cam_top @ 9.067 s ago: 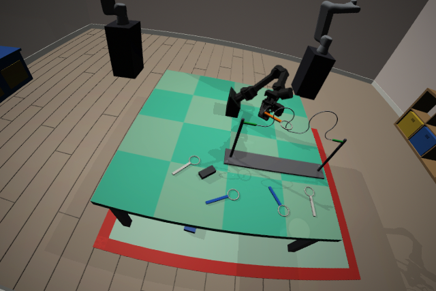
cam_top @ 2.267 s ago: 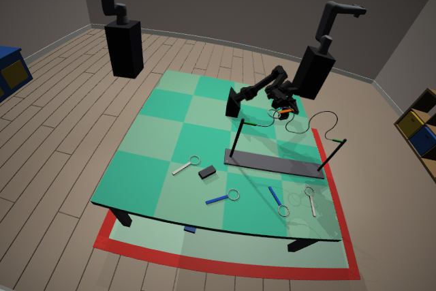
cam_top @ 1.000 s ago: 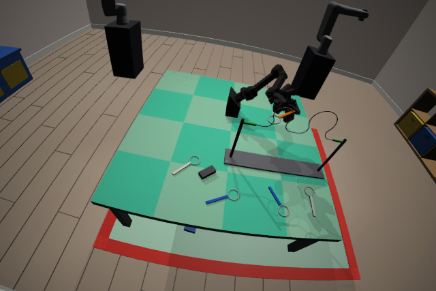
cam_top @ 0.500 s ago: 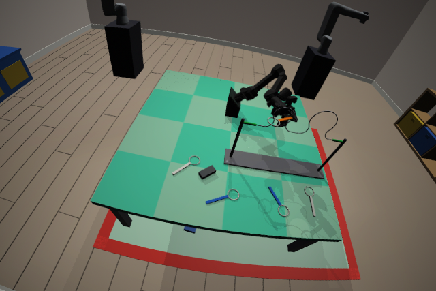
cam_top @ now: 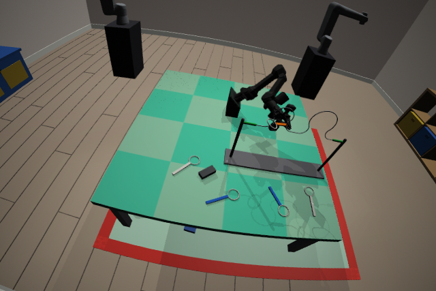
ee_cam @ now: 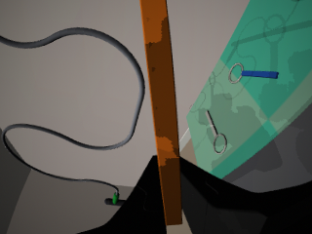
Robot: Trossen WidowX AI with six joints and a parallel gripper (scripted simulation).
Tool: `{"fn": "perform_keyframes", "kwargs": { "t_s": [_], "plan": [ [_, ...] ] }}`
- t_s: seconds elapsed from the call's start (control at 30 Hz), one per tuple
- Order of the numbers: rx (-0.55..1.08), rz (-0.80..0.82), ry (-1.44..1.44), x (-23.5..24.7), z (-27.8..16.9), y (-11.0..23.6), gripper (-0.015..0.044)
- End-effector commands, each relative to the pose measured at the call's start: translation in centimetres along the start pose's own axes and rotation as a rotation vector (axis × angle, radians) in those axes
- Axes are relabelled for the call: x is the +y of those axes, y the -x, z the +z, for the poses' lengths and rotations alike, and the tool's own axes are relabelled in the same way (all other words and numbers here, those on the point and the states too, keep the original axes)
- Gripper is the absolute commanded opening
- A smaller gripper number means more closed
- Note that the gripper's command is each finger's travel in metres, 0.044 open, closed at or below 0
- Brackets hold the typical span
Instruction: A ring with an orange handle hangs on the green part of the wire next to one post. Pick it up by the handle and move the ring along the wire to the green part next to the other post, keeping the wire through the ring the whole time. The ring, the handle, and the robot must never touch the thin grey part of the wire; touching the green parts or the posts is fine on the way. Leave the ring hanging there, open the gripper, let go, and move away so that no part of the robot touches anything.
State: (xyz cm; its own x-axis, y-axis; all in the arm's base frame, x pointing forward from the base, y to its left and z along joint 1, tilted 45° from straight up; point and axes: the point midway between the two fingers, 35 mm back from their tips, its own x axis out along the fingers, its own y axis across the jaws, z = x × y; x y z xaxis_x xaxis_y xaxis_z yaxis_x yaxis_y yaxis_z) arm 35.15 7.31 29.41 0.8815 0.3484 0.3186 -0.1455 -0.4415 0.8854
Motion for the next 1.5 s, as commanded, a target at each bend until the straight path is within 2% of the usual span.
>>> {"fn": "perform_keyframes", "kwargs": {
  "t_s": [0.0,0.8,1.47],
  "plan": [
    [-0.023,-0.037,0.067,-1.4,0.0,-0.2,-0.0150],
    [0.011,-0.302,0.610,-10.2,3.2,2.1,-0.0150],
    [0.060,-0.469,0.952,-14.1,7.8,5.1,-0.0150]
  ]
}}
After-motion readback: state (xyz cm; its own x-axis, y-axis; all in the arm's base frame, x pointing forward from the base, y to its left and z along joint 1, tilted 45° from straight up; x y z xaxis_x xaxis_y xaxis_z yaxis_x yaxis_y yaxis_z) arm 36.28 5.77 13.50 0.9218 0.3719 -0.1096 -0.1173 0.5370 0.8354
